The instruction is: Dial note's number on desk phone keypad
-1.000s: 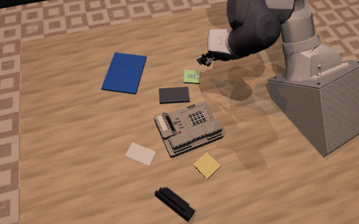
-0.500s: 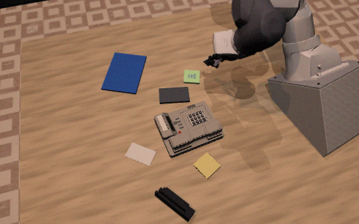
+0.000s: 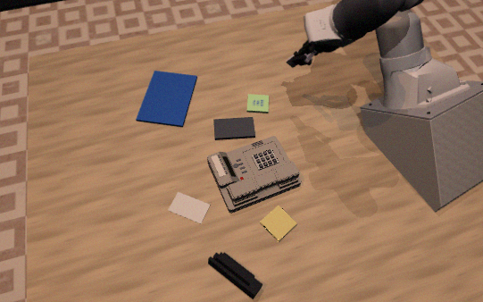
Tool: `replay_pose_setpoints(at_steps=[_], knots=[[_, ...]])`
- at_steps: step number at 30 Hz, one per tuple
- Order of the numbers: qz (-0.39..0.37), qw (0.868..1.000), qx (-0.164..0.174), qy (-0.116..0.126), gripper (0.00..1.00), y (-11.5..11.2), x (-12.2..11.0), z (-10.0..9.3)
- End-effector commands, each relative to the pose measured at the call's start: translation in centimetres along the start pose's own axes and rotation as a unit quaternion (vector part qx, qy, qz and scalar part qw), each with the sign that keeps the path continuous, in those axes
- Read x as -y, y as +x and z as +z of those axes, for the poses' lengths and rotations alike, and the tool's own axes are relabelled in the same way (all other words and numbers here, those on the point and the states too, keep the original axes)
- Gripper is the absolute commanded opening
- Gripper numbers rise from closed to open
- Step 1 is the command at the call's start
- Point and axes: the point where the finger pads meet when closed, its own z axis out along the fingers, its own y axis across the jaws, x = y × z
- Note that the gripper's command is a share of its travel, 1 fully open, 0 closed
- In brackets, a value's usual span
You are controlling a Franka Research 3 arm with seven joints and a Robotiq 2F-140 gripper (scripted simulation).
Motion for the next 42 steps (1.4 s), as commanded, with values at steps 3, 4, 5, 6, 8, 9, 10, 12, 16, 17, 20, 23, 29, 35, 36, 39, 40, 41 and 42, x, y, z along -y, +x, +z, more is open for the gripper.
replay_pose_setpoints(at_steps=[3, 4, 5, 6, 8, 9, 10, 12, 16, 17, 20, 23, 29, 35, 36, 39, 40, 41, 42], knots=[[-0.114, 0.989, 0.057, 0.07, 0.0, 0.8, -2.0, 0.7], [-0.115, 0.989, 0.062, 0.074, 0.0, 0.9, -2.3, 0.8], [-0.117, 0.988, 0.069, 0.077, 0.0, 1.0, -2.5, 0.9], [-0.12, 0.987, 0.076, 0.081, 0.0, 1.1, -2.6, 1.0], [-0.128, 0.984, 0.092, 0.087, 0.0, 1.1, -2.7, 1.0], [-0.132, 0.982, 0.101, 0.091, 0.0, 1.1, -2.7, 1.0], [-0.138, 0.98, 0.108, 0.096, 0.0, 1.1, -2.7, 1.0], [-0.15, 0.975, 0.123, 0.105, 0.0, 1.1, -2.7, 1.0], [-0.163, 0.97, 0.135, 0.116, 0.0, 1.1, -2.7, 1.0], [-0.185, 0.963, 0.147, 0.13, 0.0, 1.1, -2.7, 1.0], [-0.211, 0.953, 0.159, 0.146, 0.0, 1.1, -2.7, 1.0], [-0.238, 0.943, 0.166, 0.163, 0.0, 1.1, -2.7, 1.0], [-0.298, 0.919, 0.17, 0.192, 0.0, 1.1, -2.7, 1.0], [-0.363, 0.893, 0.164, 0.211, 0.0, 1.1, -2.7, 1.0], [-0.375, 0.887, 0.162, 0.214, 0.0, 1.1, -2.7, 1.0], [-0.376, 0.887, 0.162, 0.214, 0.0, 1.1, -2.7, 1.0], [-0.376, 0.887, 0.162, 0.214, 0.0, 1.1, -2.7, 1.0], [-0.376, 0.887, 0.162, 0.214, 0.0, 1.1, -2.7, 1.0], [-0.376, 0.887, 0.162, 0.214, 0.0, 1.1, -2.7, 1.0]])
